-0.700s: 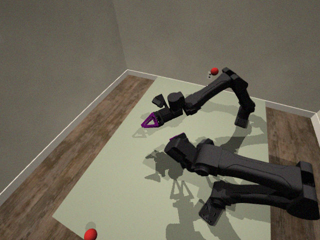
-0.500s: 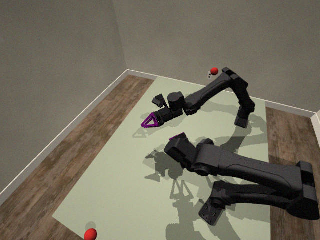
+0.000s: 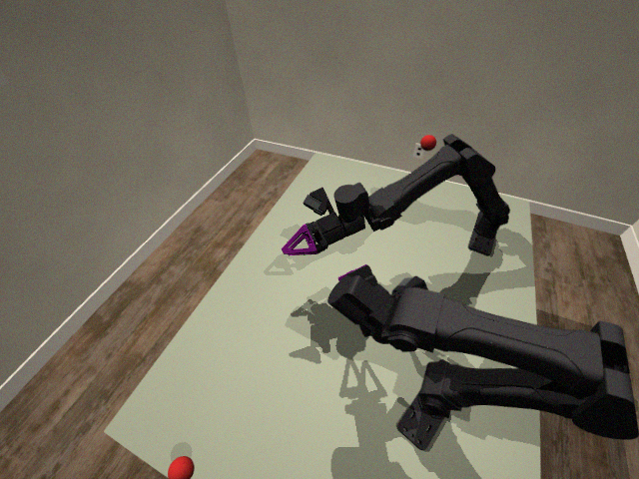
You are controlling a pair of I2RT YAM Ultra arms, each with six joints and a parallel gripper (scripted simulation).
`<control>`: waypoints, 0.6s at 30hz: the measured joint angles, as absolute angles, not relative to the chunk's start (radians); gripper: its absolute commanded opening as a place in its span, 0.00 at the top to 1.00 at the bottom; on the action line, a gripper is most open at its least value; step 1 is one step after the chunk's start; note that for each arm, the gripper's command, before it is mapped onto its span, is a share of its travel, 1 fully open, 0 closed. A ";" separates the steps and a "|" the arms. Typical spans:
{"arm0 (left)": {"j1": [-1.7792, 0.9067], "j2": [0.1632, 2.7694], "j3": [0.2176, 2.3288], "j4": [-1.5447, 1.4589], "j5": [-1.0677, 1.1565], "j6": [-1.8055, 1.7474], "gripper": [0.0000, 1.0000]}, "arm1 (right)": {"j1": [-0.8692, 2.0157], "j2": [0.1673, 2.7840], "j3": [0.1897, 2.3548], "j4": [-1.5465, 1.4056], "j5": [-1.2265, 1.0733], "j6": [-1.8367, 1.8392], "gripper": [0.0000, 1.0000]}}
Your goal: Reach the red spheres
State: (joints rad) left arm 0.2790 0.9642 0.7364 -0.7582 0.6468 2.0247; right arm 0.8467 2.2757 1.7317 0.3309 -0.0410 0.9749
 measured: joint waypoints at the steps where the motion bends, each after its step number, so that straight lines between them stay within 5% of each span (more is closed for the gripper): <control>1: 0.279 0.964 0.736 -0.757 0.646 2.025 0.00 | 0.847 2.276 1.732 0.331 -0.041 0.975 0.00; 18: 0.344 1.030 0.736 -0.625 0.597 1.892 0.00 | 0.807 2.203 1.686 0.241 -0.054 0.900 0.00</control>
